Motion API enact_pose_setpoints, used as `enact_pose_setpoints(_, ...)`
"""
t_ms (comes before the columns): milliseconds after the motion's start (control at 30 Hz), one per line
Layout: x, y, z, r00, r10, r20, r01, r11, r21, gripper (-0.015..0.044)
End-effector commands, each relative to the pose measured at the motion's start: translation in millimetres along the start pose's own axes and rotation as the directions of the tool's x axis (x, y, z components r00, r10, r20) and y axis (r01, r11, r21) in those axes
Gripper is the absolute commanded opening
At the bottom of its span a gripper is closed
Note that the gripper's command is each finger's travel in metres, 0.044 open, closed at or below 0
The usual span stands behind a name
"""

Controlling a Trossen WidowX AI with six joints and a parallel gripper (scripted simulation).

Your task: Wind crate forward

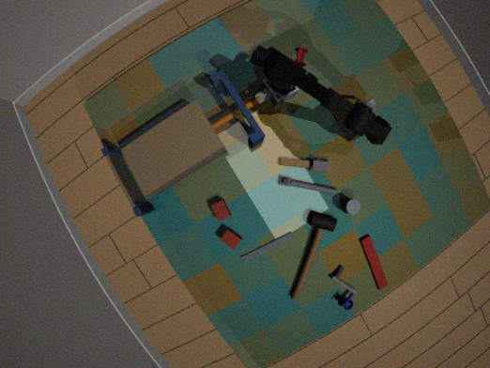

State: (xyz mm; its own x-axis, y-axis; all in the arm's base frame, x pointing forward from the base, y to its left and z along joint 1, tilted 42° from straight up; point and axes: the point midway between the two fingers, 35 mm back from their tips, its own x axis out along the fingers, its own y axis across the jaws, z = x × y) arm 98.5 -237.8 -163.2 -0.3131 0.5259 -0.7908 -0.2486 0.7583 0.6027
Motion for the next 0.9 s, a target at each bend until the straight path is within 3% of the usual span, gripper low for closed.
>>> enact_pose_setpoints(0,0.9,-0.3,0.6,1.0,-0.001,0.002,0.001,1.0,0.006,0.0)
enact_pose_setpoints(867,4.6,-0.3,2.4,1.0,-0.001,0.003,0.001,1.0,0.006,0.0)
